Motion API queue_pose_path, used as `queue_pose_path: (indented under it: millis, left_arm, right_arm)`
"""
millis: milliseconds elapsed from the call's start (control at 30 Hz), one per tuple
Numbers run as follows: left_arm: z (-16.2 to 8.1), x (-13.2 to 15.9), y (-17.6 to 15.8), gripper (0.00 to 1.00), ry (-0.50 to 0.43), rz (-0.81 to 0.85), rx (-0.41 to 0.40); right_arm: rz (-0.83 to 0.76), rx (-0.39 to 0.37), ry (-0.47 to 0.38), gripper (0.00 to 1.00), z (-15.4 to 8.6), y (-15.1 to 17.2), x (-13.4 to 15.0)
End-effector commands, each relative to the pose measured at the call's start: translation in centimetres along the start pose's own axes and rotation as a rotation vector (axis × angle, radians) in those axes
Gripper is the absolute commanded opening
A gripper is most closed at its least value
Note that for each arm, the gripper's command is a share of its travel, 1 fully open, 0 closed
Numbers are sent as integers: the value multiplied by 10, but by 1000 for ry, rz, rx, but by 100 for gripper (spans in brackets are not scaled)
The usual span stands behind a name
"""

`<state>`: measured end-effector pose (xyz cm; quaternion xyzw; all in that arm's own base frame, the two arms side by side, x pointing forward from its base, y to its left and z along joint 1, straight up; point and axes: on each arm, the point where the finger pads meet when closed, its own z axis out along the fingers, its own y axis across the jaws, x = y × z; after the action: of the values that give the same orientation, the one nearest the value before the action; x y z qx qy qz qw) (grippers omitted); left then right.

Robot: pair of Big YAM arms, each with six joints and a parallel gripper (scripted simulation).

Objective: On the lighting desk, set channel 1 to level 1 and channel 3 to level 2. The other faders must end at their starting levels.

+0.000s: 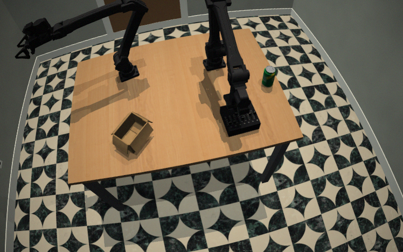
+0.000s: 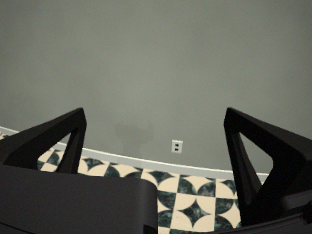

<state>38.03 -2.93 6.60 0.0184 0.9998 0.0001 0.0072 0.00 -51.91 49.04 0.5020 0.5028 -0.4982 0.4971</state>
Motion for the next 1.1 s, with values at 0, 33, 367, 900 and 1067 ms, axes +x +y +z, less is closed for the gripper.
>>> queue_pose_path:
  millis: [0, 33, 367, 900, 1067]
  left_arm:
    - [8, -2, -5, 0, 14, 5, 2]
    - [8, -2, -5, 0, 14, 5, 2]
    - [8, -3, -5, 0, 12, 5, 2]
    - [-5, -22, -6, 0, -26, 5, 3]
    - [-5, -22, -6, 0, -23, 5, 3]
  right_arm:
    - [9, 3, -59, 100, -1, -3, -24]
    - [8, 3, -59, 100, -1, -3, -24]
    - [8, 3, -59, 100, -1, -3, -24]
    - [8, 3, -59, 100, -1, -3, -24]
    - [8, 3, -59, 100, -1, -3, -24]
